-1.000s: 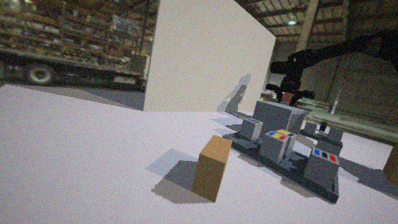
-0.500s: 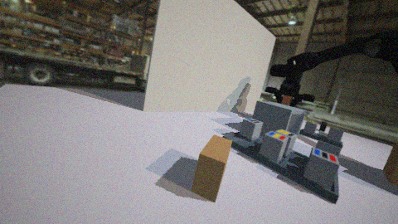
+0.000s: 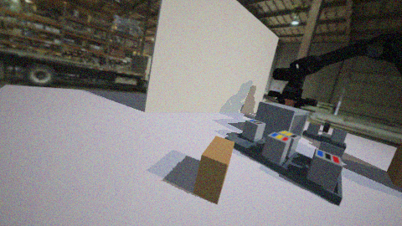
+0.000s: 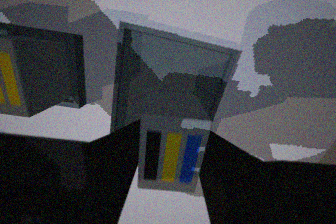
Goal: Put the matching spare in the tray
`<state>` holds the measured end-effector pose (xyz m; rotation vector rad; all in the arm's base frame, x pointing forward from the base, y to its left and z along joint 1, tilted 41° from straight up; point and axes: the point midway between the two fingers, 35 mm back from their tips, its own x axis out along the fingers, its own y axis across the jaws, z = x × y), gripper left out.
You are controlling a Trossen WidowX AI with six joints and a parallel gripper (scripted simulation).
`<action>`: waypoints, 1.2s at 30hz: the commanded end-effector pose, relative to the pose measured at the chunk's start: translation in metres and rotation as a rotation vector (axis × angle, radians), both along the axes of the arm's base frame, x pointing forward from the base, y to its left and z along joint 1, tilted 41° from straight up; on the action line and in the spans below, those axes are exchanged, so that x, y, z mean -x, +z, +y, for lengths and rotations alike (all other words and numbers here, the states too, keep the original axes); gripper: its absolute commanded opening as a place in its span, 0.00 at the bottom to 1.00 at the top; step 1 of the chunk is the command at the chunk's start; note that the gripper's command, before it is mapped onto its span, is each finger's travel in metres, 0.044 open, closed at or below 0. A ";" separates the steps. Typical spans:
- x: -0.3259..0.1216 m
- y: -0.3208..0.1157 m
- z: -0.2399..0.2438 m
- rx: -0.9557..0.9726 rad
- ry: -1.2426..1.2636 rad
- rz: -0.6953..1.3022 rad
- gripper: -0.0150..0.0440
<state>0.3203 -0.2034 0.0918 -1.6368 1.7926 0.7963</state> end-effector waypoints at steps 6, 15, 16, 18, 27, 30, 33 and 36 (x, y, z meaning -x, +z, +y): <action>0.003 -0.008 -0.005 -0.003 0.003 0.005 0.25; 0.006 -0.014 -0.011 -0.001 0.003 0.006 0.25; 0.006 -0.014 -0.011 0.000 0.003 0.006 0.25; 0.007 -0.016 -0.012 0.000 0.003 0.006 0.25; 0.006 -0.013 -0.012 0.004 -0.001 0.002 0.52; 0.006 -0.013 -0.012 0.004 -0.001 0.002 0.65; 0.006 -0.013 -0.012 0.004 -0.001 0.002 0.79; 0.006 -0.013 -0.012 0.004 -0.001 0.002 0.92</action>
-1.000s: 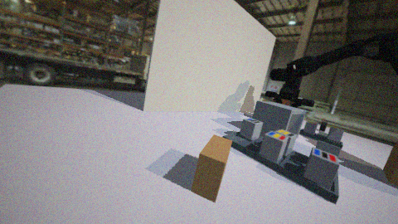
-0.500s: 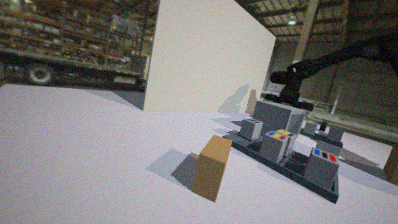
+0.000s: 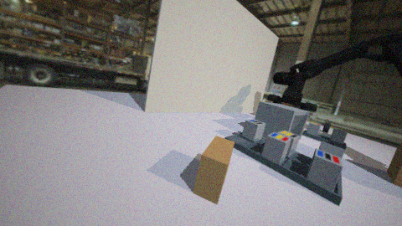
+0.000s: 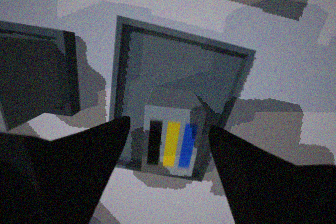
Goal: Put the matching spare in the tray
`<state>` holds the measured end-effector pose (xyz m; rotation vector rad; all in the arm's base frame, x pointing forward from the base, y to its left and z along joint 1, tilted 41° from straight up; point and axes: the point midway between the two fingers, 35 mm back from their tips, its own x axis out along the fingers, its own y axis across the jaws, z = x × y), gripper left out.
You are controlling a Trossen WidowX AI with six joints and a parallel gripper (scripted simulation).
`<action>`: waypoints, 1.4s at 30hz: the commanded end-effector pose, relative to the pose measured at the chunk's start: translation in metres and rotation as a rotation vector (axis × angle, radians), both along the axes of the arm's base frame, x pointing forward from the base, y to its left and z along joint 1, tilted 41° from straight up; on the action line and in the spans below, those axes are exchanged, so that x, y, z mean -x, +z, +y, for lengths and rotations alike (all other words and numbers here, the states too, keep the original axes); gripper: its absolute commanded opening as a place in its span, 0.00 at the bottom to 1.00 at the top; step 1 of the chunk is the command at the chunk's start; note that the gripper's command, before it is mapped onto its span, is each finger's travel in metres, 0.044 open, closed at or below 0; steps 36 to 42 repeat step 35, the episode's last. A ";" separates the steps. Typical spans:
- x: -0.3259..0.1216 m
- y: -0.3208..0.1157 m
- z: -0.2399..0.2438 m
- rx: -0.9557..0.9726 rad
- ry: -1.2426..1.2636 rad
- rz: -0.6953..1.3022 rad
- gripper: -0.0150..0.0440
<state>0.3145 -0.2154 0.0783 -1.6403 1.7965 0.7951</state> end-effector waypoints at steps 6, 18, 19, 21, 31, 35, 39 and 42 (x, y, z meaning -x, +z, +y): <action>-0.005 0.018 0.017 -0.006 0.000 -0.001 1.00; -0.008 0.079 0.071 -0.009 0.002 0.004 1.00; -0.008 0.079 0.071 -0.009 0.002 0.004 1.00; -0.011 0.075 0.069 -0.013 0.013 0.001 1.00; -0.011 0.075 0.069 -0.013 0.013 0.001 1.00; -0.011 0.075 0.069 -0.013 0.013 0.001 1.00; -0.011 0.075 0.069 -0.013 0.013 0.001 1.00; -0.011 0.075 0.069 -0.013 0.013 0.001 1.00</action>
